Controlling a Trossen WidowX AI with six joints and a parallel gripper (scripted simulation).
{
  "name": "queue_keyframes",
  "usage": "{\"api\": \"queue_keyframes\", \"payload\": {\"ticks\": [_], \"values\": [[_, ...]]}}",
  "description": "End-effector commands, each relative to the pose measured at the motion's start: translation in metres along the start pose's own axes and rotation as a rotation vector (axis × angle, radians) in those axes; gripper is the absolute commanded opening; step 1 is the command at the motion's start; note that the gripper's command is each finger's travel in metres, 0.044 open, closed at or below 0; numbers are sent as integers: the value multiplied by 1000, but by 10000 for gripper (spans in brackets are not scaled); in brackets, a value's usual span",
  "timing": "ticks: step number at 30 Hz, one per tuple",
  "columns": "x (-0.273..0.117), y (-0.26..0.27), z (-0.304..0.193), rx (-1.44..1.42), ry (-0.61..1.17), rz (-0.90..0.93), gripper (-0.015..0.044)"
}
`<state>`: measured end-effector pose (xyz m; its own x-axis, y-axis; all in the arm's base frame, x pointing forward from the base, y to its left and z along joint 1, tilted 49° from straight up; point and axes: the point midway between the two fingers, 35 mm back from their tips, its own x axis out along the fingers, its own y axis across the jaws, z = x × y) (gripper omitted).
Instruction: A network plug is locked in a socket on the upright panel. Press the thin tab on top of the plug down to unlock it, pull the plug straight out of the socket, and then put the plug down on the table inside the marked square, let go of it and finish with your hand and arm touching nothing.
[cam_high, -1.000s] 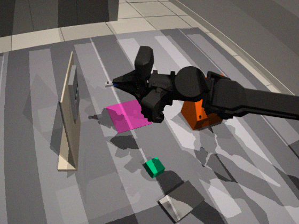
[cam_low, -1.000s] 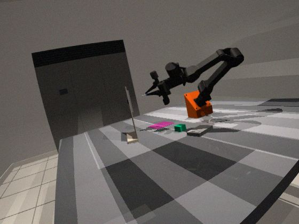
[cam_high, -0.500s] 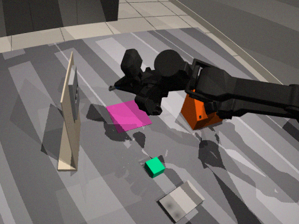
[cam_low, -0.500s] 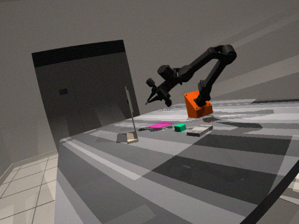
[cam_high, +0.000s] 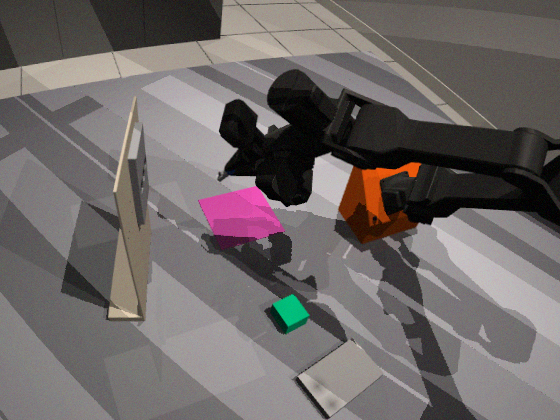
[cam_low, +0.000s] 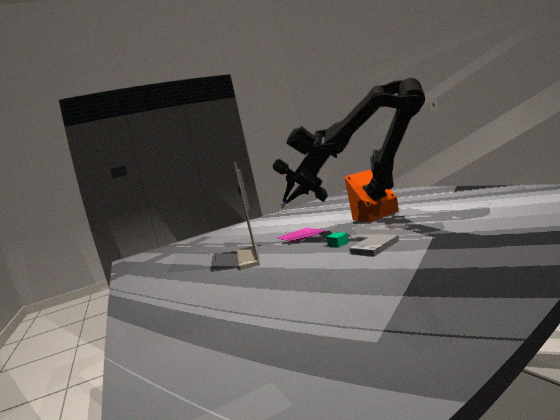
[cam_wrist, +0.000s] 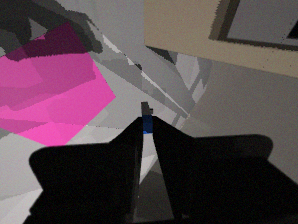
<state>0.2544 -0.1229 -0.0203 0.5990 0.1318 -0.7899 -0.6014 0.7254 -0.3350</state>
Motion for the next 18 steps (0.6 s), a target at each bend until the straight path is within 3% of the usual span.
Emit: {"api": "queue_keyframes", "payload": {"ticks": [1, 18], "values": [[4, 8, -6, -2, -44, 57, 0], [11, 38, -16, 33, -238, 192, 0]]}}
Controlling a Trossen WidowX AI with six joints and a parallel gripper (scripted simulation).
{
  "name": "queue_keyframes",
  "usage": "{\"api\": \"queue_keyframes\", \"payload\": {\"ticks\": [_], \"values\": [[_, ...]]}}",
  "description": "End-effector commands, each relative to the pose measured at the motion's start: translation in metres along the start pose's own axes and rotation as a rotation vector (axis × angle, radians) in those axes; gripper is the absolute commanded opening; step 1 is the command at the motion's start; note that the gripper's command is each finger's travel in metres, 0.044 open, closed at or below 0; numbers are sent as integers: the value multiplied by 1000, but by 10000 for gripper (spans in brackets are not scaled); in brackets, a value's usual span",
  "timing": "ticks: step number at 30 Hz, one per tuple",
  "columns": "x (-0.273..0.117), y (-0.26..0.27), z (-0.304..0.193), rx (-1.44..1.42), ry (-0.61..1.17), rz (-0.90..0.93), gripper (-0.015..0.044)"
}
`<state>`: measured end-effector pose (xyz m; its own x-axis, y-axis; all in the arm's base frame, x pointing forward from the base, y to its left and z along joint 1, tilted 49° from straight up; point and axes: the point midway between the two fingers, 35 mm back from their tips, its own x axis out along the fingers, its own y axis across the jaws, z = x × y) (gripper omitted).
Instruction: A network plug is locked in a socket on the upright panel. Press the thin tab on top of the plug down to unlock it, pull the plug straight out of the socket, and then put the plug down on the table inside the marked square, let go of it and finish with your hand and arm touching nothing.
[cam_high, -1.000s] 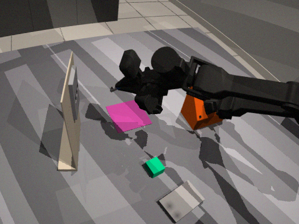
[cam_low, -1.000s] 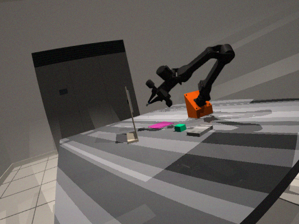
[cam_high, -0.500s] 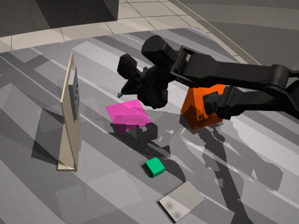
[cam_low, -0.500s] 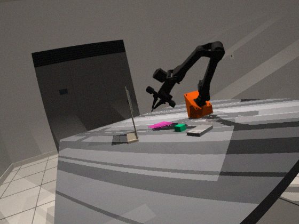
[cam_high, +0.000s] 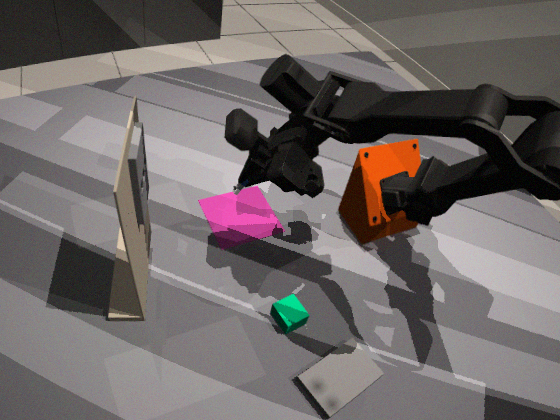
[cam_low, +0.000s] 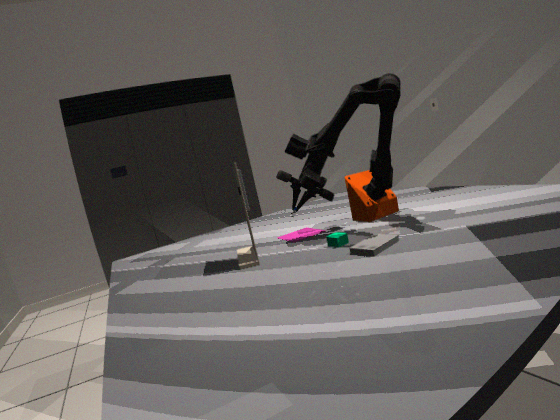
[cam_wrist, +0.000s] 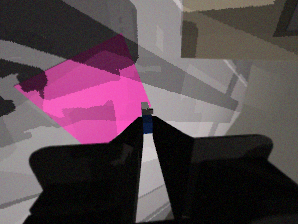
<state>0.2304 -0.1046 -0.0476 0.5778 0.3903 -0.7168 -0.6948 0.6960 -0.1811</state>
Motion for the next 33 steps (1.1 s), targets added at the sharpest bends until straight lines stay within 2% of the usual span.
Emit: {"api": "queue_keyframes", "payload": {"ticks": [1, 33], "values": [[1, 1, -2, 2, -37, 11, 0], [32, 19, -2, 3, -32, 11, 0]]}}
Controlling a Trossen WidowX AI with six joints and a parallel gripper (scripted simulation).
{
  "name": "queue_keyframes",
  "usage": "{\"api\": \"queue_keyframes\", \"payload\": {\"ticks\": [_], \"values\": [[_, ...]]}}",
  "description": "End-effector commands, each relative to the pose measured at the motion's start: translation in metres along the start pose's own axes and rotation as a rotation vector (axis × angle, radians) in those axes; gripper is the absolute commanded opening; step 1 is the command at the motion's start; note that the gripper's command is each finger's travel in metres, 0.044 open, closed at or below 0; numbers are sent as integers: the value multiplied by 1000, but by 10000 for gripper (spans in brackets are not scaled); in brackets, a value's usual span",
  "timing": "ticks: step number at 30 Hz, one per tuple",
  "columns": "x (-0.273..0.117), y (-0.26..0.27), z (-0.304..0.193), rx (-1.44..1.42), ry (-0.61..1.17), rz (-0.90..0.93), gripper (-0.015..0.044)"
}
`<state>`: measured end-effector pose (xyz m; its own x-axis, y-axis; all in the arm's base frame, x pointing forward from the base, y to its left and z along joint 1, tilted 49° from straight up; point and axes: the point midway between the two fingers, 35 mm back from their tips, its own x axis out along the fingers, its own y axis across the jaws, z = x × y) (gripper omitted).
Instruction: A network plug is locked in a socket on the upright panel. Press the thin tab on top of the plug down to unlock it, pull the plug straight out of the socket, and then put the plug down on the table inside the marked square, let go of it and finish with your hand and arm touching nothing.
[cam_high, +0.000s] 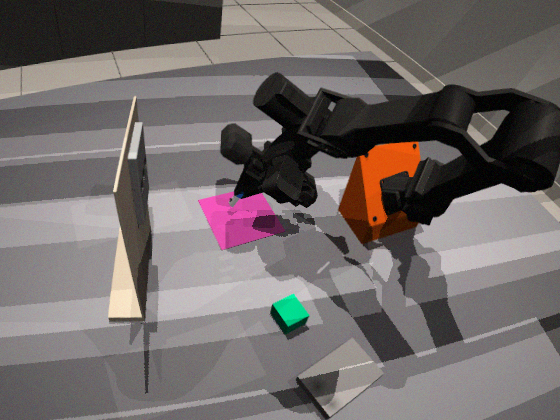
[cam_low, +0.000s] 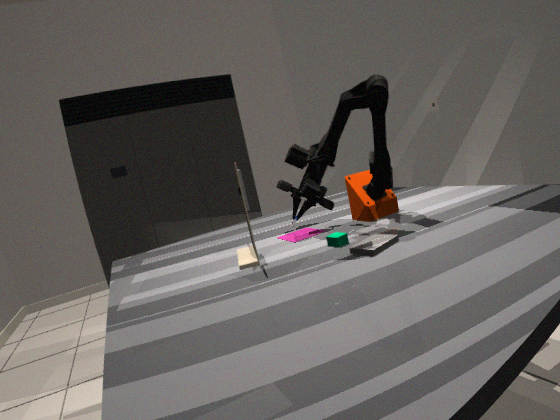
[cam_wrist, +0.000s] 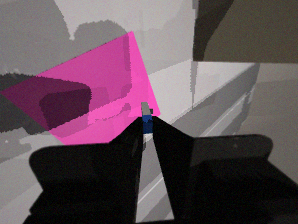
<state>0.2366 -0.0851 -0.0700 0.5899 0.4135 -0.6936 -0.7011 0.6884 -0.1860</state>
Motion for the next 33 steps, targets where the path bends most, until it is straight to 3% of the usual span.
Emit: {"api": "queue_keyframes", "payload": {"ticks": [1, 33], "values": [[5, 7, -1, 14, 3, 7, 0], [24, 22, 2, 16, 1, 5, 0]]}}
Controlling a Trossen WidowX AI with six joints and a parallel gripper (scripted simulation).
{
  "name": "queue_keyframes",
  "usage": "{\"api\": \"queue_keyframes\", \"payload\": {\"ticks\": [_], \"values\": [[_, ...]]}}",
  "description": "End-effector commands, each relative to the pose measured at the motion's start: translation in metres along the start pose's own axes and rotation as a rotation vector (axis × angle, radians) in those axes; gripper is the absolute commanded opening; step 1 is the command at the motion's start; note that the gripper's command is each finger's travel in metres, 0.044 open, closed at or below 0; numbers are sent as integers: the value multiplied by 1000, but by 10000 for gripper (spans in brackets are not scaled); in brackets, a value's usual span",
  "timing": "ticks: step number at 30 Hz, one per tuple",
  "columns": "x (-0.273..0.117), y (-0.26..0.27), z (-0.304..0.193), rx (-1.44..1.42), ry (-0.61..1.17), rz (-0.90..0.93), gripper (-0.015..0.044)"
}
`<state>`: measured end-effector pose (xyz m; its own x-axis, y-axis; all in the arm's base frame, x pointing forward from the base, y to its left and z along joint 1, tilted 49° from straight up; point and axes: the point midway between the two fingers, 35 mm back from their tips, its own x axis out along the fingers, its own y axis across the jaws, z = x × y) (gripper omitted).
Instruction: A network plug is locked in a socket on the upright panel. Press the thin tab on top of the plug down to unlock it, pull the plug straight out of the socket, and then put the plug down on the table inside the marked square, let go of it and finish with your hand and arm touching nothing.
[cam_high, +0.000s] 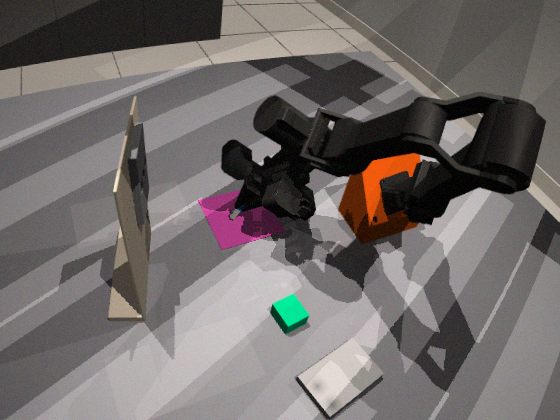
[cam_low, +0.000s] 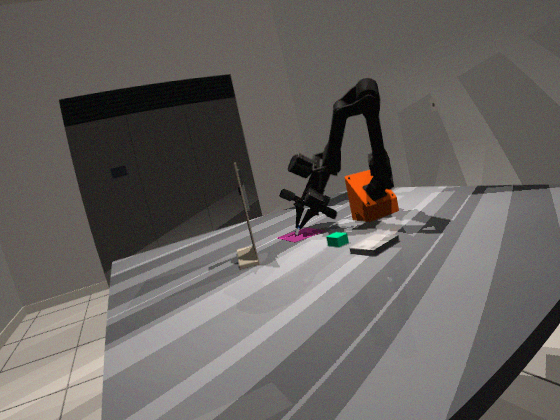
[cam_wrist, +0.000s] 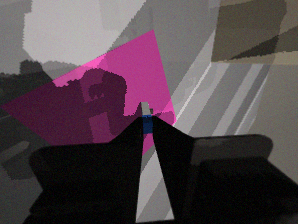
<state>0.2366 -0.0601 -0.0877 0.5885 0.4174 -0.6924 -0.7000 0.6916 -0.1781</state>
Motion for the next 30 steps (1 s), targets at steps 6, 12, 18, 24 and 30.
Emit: {"api": "queue_keyframes", "payload": {"ticks": [6, 12, 18, 24, 30], "values": [[4, 2, 1, 8, 4, 2, 0], [2, 1, 1, 0, 0, 0, 0], [2, 1, 1, 0, 0, 0, 131], [2, 1, 1, 0, 0, 0, 156], [-4, 0, 0, 1, 2, 1, 156]]}}
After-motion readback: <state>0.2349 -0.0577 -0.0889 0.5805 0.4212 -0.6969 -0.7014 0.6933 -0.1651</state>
